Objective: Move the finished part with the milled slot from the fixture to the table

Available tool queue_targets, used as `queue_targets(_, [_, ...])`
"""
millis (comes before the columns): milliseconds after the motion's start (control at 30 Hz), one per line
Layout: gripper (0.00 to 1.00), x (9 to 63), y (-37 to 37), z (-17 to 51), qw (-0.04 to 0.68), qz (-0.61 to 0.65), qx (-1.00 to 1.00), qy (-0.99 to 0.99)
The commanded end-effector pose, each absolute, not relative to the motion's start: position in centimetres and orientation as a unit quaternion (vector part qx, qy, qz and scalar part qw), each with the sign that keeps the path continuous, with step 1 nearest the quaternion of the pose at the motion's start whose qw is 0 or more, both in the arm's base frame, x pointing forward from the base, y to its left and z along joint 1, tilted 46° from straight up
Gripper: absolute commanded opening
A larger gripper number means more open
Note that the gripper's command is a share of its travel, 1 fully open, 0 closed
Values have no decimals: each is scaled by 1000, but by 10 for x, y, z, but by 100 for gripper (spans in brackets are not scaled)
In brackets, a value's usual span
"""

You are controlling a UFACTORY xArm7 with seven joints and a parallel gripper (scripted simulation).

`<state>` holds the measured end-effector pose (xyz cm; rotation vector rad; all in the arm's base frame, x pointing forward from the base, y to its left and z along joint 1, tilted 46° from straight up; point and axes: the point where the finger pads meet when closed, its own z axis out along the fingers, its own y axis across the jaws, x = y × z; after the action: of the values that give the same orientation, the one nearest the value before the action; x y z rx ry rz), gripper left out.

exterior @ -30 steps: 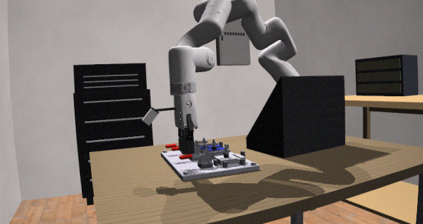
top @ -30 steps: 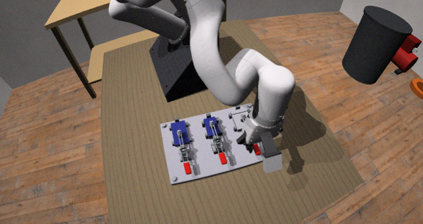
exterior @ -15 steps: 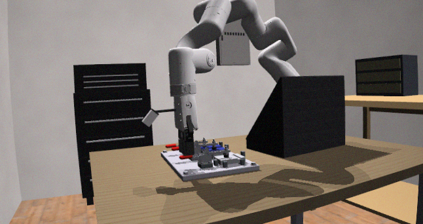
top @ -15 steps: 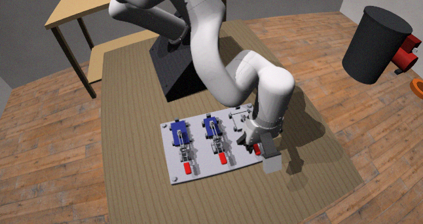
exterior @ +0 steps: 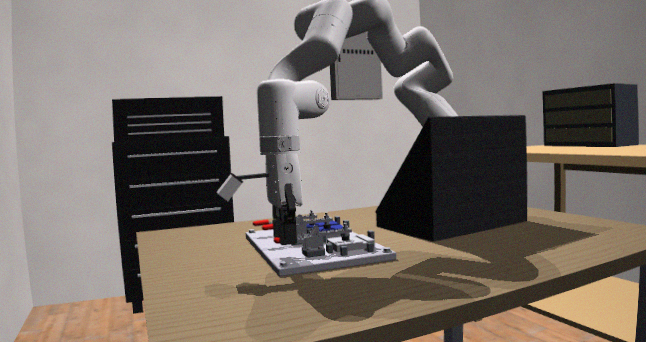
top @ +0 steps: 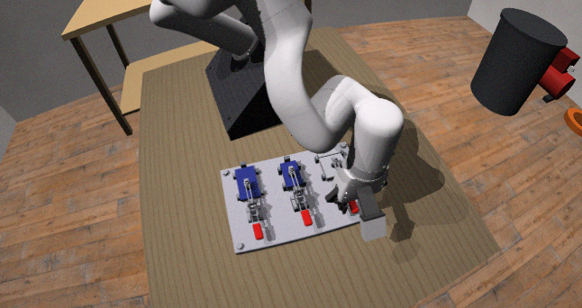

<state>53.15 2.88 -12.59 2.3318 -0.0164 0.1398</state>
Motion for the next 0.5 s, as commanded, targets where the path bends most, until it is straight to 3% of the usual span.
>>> queue_targets(0, [47,534,25,-132,390,57,919,-5])
queue_targets(467, [47,535,23,-135,390,57,919,-5])
